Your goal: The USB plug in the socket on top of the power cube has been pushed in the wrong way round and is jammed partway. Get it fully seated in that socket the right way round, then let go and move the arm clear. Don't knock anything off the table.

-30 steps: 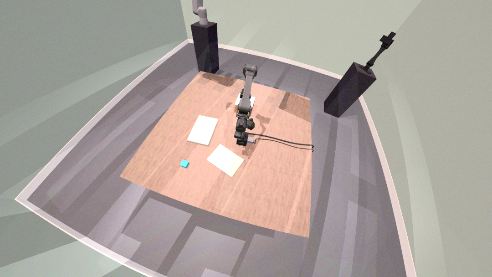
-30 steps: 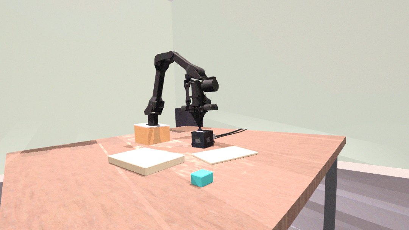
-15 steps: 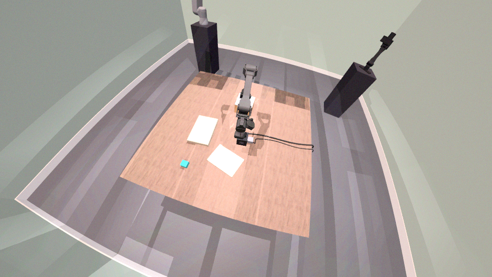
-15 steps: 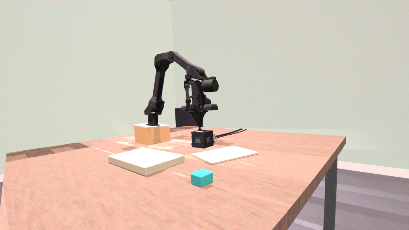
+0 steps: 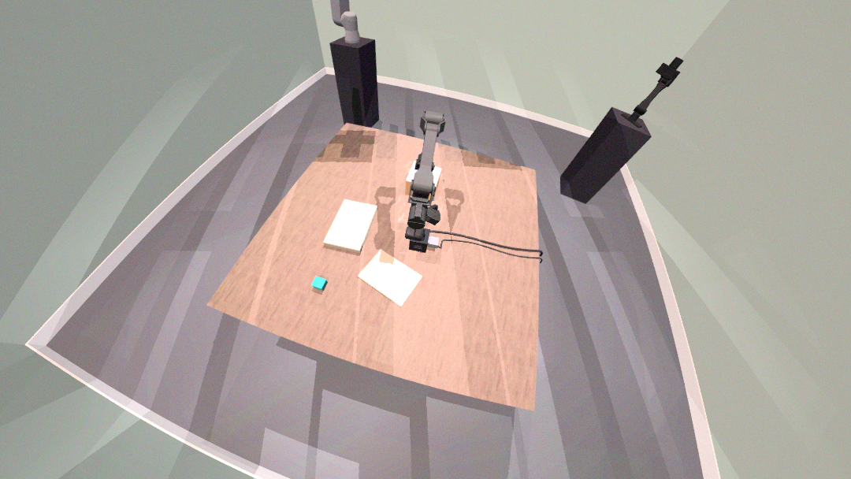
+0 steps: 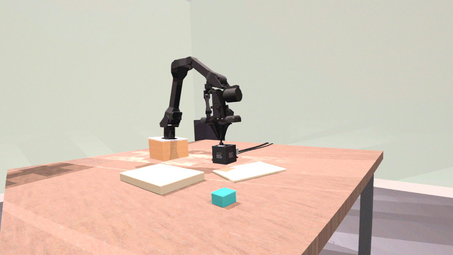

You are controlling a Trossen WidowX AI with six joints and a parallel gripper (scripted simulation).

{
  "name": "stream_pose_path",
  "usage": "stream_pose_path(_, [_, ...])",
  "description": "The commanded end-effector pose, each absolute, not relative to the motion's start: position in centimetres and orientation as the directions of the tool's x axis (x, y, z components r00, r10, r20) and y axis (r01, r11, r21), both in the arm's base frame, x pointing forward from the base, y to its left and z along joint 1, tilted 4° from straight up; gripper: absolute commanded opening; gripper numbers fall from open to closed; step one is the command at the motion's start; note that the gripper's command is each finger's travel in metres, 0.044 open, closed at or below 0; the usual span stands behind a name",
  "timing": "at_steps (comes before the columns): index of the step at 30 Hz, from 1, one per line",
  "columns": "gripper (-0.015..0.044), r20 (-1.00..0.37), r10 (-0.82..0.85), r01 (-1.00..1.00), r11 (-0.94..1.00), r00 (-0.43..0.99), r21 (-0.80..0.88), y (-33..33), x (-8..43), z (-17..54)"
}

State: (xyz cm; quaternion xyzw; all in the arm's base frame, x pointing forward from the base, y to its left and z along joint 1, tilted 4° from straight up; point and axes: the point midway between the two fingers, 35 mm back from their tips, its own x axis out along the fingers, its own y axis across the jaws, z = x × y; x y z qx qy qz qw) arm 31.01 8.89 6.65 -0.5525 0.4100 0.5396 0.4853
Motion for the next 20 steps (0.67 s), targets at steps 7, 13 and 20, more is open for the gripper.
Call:
stream_pose_path(7, [0.0095,-0.994,0.071,-0.977,-0.193,0.081,-0.094,8.9,31.0,6.7])
stream_pose_path(13, [0.0095,-0.994,0.071,-0.977,-0.193,0.082,-0.094,8.9,31.0,7.1])
stream_pose_path(20, [0.0095,-0.994,0.071,-0.977,-0.193,0.082,-0.094,8.8,30.9,7.8])
